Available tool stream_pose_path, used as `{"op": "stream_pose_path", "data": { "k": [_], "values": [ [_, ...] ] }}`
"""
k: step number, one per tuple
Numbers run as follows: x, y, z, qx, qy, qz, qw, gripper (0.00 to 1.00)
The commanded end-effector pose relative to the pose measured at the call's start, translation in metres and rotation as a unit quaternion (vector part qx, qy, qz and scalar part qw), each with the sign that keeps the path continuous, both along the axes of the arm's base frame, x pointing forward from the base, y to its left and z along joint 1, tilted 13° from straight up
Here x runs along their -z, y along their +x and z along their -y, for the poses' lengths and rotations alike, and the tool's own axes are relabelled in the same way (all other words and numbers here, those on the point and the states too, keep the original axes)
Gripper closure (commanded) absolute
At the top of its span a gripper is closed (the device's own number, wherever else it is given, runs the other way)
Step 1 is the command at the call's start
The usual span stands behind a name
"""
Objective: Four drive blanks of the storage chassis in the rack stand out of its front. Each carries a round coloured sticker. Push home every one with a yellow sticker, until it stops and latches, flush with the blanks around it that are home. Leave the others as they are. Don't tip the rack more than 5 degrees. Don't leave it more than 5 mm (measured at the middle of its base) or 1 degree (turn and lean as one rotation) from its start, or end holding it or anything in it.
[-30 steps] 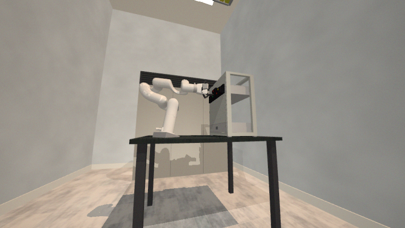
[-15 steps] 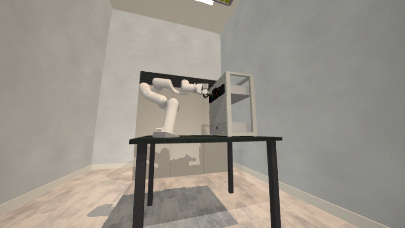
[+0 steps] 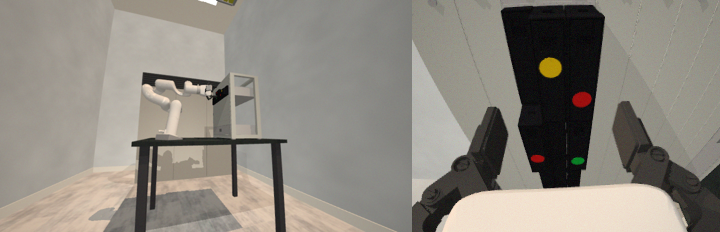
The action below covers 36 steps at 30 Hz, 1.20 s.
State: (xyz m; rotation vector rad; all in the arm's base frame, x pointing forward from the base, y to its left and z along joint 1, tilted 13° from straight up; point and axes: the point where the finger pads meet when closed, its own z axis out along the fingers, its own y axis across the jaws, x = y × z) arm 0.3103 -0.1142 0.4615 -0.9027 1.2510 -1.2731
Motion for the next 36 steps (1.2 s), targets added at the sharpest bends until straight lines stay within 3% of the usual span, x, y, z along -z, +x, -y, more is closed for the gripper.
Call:
{"op": "stream_pose_path", "data": {
  "k": [1, 4, 5, 36],
  "values": [
    [-0.0016, -0.0002, -0.0001, 0.0, 0.0, 0.001, 1.0, 0.0],
    [-0.0016, -0.0002, -0.0001, 0.0, 0.0, 0.001, 1.0, 0.0],
    [-0.0016, -0.0002, -0.0001, 0.0, 0.0, 0.001, 1.0, 1.0],
    [-0.0016, -0.0002, -0.0001, 0.0, 0.0, 0.001, 1.0, 1.0]
  ]
}}
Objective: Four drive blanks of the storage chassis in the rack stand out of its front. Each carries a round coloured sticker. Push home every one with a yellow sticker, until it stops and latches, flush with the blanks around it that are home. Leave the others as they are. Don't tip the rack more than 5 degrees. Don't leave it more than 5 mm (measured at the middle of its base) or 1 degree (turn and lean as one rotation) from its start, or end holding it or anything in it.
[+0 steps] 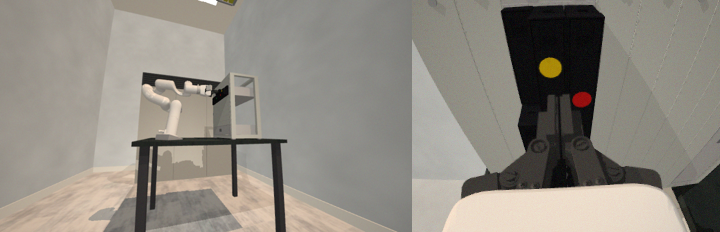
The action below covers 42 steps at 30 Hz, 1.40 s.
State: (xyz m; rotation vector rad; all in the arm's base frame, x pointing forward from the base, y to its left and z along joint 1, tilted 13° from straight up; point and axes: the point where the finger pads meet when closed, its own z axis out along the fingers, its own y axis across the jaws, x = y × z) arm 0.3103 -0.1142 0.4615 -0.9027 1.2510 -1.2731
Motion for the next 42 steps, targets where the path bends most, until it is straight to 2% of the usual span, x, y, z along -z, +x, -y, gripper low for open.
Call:
{"op": "stream_pose_path", "data": {
  "k": [1, 6, 13, 24, 32, 38, 42],
  "values": [
    [-0.002, 0.0, 0.0, 0.0, 0.0, 0.001, 1.0, 1.0],
    [-0.002, -0.003, 0.0, 0.0, 0.0, 0.001, 1.0, 1.0],
    [-0.004, -0.025, 0.002, 0.0, 0.0, 0.001, 1.0, 1.0],
    [-0.005, -0.031, 0.003, 0.0, 0.0, 0.001, 1.0, 1.0],
    [-0.007, -0.019, 0.005, 0.0, 0.0, 0.001, 1.0, 1.0],
    [-0.012, 0.012, 0.009, 0.0, 0.0, 0.001, 1.0, 1.0],
    [-0.013, 0.021, 0.011, 0.0, 0.0, 0.001, 1.0, 1.0]
  ]
}}
